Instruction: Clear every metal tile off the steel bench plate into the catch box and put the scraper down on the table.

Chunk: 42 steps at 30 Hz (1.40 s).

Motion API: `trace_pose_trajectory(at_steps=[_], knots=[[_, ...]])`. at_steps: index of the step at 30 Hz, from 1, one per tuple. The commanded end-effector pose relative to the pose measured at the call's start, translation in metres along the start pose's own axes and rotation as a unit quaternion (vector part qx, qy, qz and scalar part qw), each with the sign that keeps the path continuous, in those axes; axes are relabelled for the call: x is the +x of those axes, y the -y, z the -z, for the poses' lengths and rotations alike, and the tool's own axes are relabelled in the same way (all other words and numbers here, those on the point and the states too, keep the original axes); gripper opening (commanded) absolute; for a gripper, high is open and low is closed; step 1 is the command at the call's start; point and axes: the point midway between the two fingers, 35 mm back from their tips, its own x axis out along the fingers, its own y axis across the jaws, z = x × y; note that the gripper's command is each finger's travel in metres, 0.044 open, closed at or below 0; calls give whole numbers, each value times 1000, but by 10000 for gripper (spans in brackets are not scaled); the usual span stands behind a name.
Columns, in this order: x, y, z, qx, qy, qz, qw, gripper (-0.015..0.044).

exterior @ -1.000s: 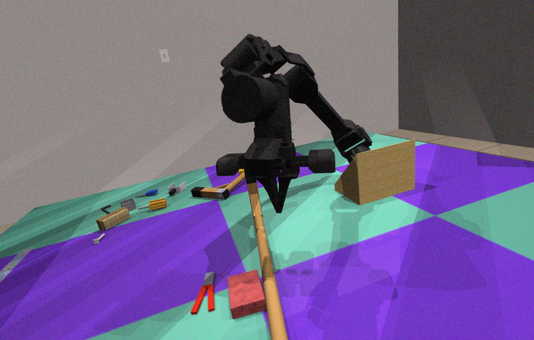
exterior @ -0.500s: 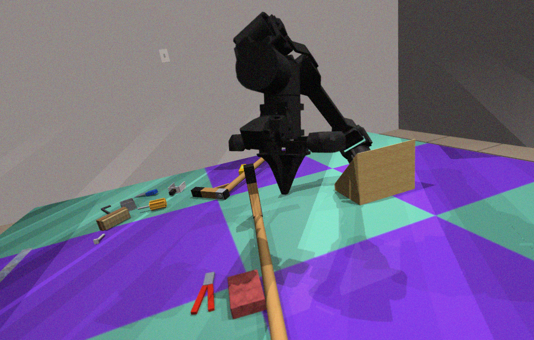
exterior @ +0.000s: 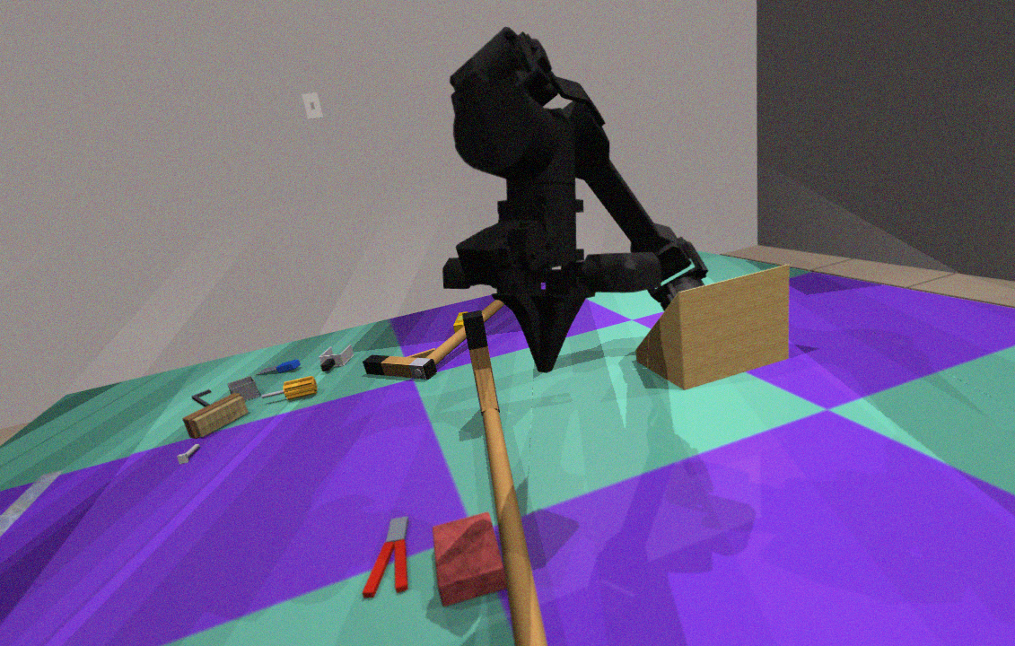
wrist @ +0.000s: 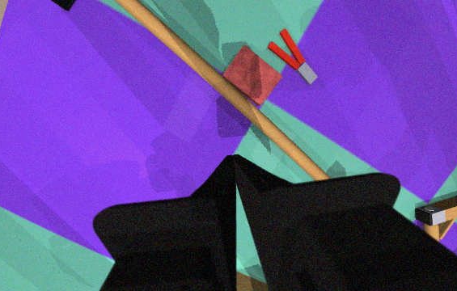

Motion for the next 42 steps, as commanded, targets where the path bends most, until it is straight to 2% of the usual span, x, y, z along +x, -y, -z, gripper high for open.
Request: trace_pose_trajectory(at_steps=[1, 42], knots=[[9, 0, 0, 0, -1, 1, 1000, 0], [101, 2, 15, 0, -1, 3, 1000, 0]])
